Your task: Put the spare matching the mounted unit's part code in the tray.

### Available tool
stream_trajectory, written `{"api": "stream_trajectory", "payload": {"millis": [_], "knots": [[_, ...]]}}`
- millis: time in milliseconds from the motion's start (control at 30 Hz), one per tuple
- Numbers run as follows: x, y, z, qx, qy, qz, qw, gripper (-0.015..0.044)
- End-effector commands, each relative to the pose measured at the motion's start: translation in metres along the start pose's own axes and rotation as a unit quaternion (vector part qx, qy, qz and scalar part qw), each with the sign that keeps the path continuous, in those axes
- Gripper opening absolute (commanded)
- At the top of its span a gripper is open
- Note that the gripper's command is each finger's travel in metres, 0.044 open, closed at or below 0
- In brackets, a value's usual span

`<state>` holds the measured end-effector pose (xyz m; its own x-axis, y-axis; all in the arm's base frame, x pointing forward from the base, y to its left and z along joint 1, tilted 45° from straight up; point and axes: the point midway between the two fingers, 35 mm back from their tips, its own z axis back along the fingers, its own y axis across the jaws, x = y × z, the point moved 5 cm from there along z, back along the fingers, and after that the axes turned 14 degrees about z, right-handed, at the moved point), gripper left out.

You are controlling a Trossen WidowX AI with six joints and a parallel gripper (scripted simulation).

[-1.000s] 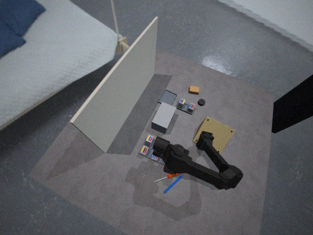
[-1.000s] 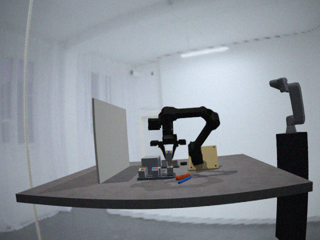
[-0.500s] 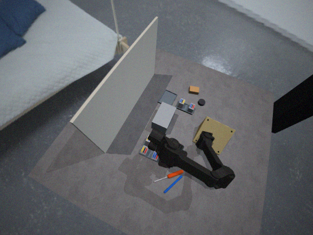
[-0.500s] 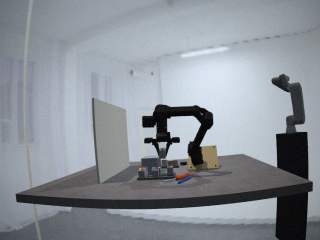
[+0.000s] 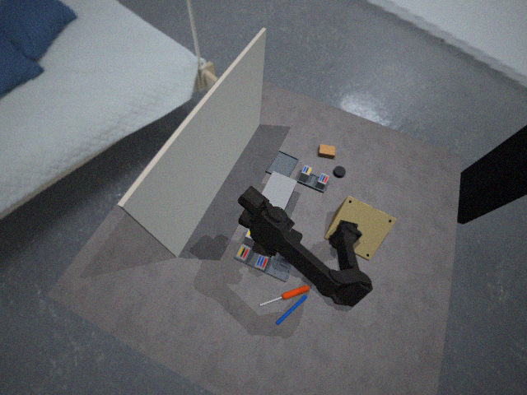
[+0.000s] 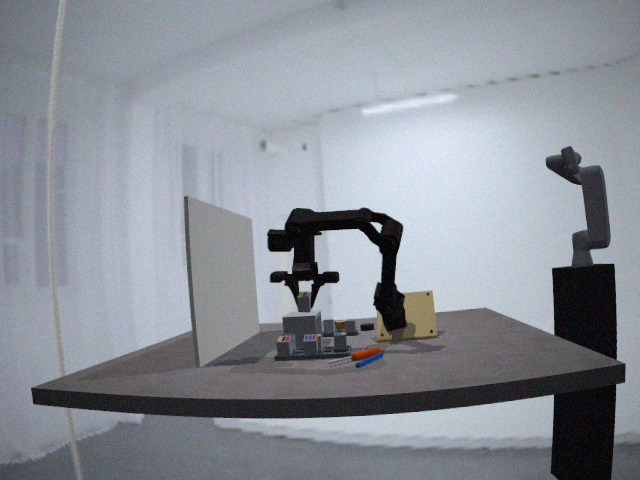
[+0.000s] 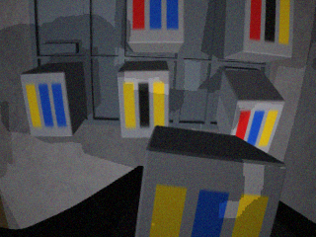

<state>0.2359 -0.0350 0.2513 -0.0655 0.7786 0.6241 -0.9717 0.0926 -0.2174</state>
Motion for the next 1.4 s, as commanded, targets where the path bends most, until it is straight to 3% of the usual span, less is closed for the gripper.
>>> {"api": "stream_trajectory", "payload": {"millis": [0, 667, 1367], "knots": [[-0.021, -0.013, 0.001, 0.0, 0.006, -0.01, 1.0, 0.0], [-0.128, -0.052, 0.004, -0.003, 0.031, -0.03, 0.999, 0.0], [-0.236, -0.058, -0.007, 0.015, 0.012, -0.002, 1.0, 0.0]]}}
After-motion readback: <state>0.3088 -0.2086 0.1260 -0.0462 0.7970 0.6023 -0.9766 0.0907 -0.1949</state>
